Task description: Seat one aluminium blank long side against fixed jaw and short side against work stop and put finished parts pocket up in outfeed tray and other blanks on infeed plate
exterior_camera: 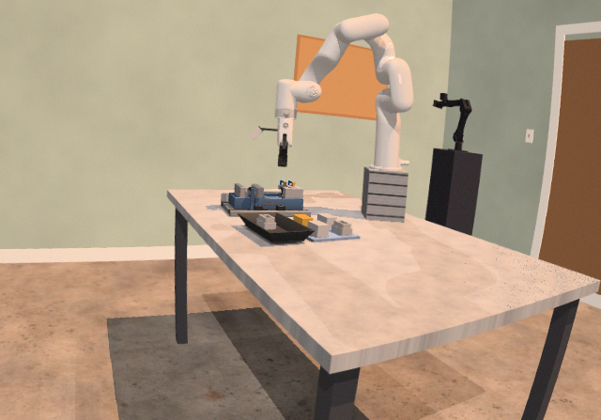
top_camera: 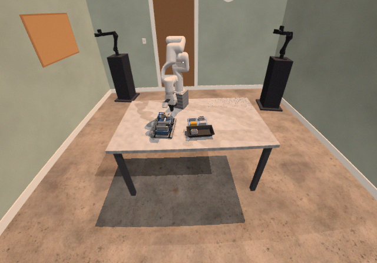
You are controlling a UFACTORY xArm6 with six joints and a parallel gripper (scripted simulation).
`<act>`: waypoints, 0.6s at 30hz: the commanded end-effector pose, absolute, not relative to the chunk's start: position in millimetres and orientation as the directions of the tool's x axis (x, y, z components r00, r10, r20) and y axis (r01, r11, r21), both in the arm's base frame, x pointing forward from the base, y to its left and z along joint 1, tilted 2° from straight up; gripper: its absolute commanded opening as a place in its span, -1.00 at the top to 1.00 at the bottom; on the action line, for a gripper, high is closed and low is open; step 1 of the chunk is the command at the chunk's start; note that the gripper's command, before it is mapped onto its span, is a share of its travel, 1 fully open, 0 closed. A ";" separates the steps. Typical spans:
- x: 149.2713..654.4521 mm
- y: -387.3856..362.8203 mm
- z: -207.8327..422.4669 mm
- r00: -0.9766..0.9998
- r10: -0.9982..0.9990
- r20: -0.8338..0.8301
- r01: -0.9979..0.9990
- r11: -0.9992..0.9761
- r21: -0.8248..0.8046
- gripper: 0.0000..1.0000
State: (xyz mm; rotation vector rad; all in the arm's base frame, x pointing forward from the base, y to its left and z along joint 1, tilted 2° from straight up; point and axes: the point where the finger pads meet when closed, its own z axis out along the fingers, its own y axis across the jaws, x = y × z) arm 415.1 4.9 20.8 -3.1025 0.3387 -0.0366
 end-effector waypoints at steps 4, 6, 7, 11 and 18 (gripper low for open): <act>406.6 67.5 21.1 0.897 -0.440 0.029 -0.440 -0.898 -0.004 1.00; 402.5 81.8 20.8 0.872 -0.489 0.029 -0.489 -0.873 -0.006 1.00; 400.3 88.9 20.6 0.859 -0.512 0.029 -0.512 -0.859 -0.006 1.00; 391.2 114.0 20.1 0.804 -0.594 0.028 -0.594 -0.805 -0.009 1.00; 371.6 156.1 19.1 0.691 -0.723 0.026 -0.723 -0.691 -0.014 1.00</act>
